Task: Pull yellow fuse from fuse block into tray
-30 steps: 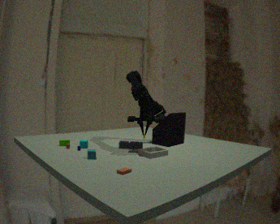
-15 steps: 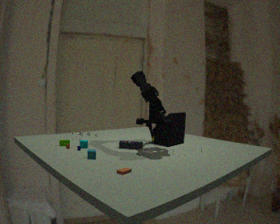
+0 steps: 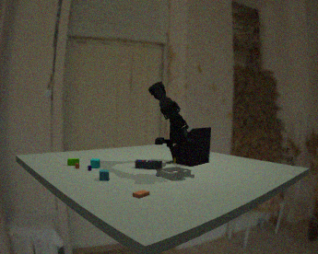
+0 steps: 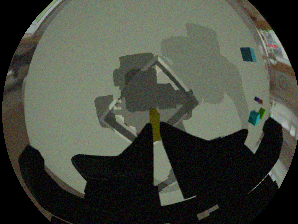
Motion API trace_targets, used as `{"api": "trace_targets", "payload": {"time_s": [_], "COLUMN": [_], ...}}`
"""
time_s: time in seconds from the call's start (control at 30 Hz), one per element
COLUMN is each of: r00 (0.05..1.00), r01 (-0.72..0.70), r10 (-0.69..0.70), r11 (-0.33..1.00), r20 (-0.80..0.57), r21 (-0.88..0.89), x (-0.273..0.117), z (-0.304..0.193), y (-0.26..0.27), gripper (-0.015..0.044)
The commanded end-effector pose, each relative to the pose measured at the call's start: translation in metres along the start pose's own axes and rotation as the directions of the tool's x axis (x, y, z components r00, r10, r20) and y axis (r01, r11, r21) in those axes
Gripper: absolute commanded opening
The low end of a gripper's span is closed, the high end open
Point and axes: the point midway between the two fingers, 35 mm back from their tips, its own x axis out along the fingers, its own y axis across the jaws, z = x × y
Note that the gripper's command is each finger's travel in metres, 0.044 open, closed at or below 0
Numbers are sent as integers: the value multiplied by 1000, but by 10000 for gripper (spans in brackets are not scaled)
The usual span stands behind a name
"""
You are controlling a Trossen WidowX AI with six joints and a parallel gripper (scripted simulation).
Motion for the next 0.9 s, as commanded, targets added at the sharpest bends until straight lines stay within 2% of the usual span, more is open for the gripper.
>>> {"api": "trace_targets", "payload": {"time_s": [0.0,0.47,0.87], "r00": [1000,1000,1000], "r01": [5,6,0], "r10": [-5,-6,0], "r11": [1000,1000,1000], "r20": [-6,-7,-3], "r21": [-8,-7,0], "x": [9,26,22], "z": [-1,-2,-1], "y": [1,0,0], "gripper": [0,0,315]}}
